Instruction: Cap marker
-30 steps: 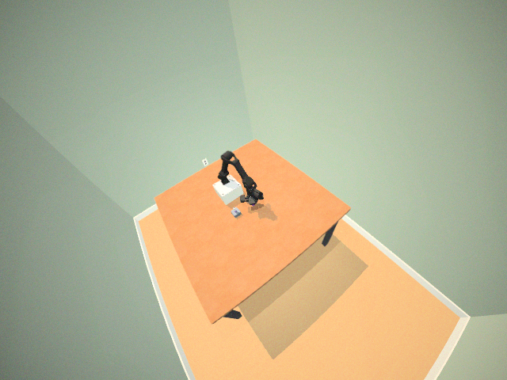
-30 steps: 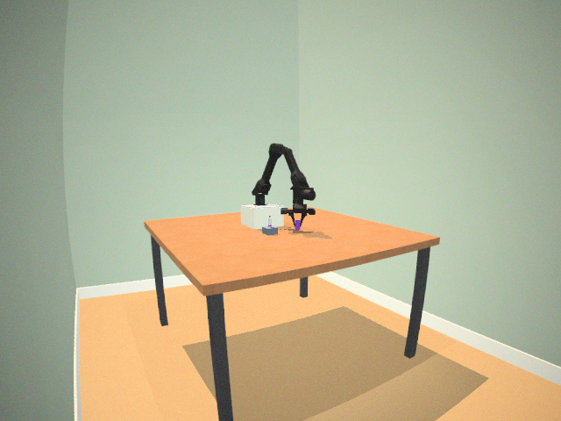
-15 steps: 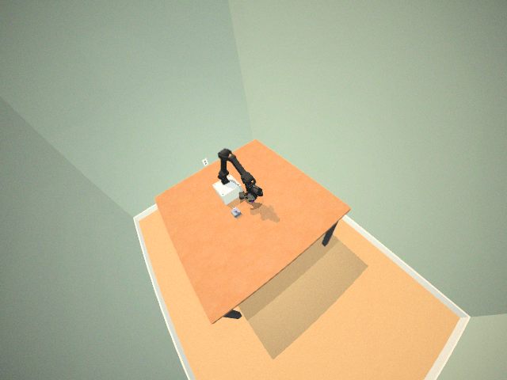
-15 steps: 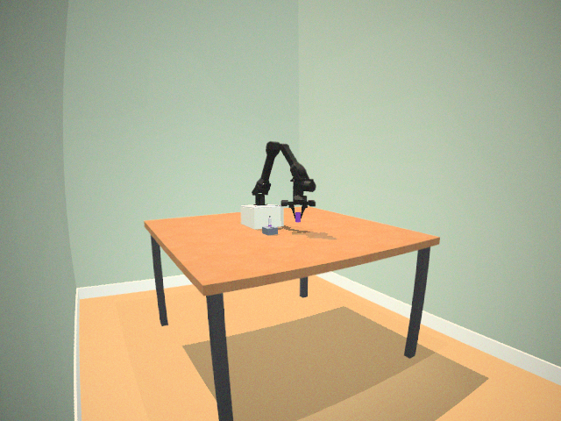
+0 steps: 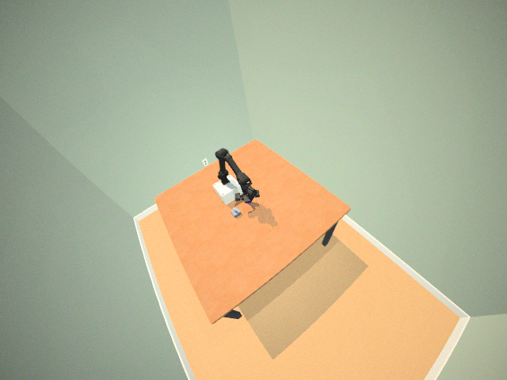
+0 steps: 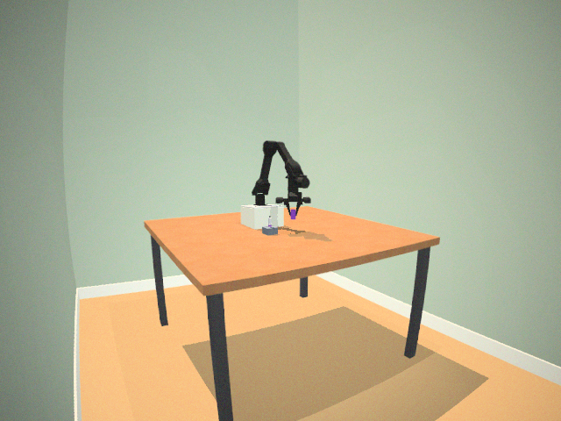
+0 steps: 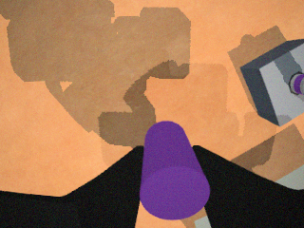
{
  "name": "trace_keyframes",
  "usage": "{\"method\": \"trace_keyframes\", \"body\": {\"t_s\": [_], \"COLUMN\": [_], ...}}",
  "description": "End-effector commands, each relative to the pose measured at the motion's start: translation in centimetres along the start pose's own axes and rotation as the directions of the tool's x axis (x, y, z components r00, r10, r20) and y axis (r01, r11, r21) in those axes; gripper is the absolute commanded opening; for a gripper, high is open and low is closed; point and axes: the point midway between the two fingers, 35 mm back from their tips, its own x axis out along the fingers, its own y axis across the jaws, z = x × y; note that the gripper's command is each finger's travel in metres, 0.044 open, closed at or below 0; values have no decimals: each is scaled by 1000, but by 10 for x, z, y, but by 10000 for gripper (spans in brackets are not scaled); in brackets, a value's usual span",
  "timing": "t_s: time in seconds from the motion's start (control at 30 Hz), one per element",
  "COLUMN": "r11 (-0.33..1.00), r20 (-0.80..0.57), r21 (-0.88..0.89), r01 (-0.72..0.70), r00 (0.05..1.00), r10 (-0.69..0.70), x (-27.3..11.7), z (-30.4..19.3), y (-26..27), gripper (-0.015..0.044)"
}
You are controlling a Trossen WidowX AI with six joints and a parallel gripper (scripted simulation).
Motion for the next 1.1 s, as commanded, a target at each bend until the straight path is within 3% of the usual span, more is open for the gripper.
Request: {"method": "trace_keyframes", "body": {"t_s": [0.0, 1.07], "r11": [1000, 1000], "r20": [10, -6], "r21": [6, 4], "r01": [-1, 13], "r00": [1000, 1000], "r10": [1, -13], "x": [-7, -41], "z": [7, 39], "y": [-12, -114], "gripper": [0, 0]}}
